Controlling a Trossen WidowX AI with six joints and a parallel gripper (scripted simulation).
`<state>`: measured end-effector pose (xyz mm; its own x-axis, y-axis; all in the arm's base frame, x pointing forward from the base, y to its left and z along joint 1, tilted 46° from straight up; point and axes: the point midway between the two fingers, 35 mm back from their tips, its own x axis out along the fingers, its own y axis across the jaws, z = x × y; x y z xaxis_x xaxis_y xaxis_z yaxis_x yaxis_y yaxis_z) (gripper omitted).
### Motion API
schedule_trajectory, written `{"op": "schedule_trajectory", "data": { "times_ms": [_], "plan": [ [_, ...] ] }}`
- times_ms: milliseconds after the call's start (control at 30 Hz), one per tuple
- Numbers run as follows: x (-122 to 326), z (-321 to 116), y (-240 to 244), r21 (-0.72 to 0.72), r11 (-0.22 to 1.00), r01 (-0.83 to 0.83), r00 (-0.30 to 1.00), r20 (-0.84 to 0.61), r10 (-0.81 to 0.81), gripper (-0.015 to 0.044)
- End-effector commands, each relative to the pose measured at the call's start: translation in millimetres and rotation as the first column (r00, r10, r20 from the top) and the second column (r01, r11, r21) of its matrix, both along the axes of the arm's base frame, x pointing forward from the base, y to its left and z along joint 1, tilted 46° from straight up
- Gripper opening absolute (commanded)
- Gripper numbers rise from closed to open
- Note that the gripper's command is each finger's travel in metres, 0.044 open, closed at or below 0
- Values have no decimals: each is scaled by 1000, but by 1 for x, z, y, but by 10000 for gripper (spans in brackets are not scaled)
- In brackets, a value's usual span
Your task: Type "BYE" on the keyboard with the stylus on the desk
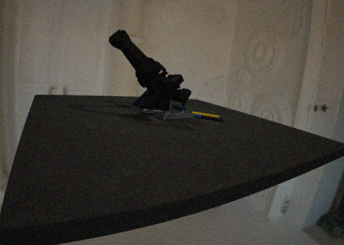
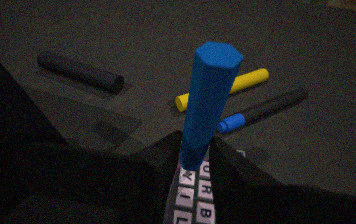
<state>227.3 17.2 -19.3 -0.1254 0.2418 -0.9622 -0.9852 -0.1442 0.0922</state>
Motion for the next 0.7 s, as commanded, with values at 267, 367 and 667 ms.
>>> {"op": "schedule_trajectory", "data": {
  "times_ms": [267, 367, 667],
  "plan": [
    [-2, 26, 26, -1, 1000, -1, 1000, -1, 1, 81],
    [-2, 26, 26, -1, 1000, -1, 1000, -1, 1, 81],
    [-3, 23, 25, -4, 1000, -7, 1000, -6, 7, 71]
  ]
}}
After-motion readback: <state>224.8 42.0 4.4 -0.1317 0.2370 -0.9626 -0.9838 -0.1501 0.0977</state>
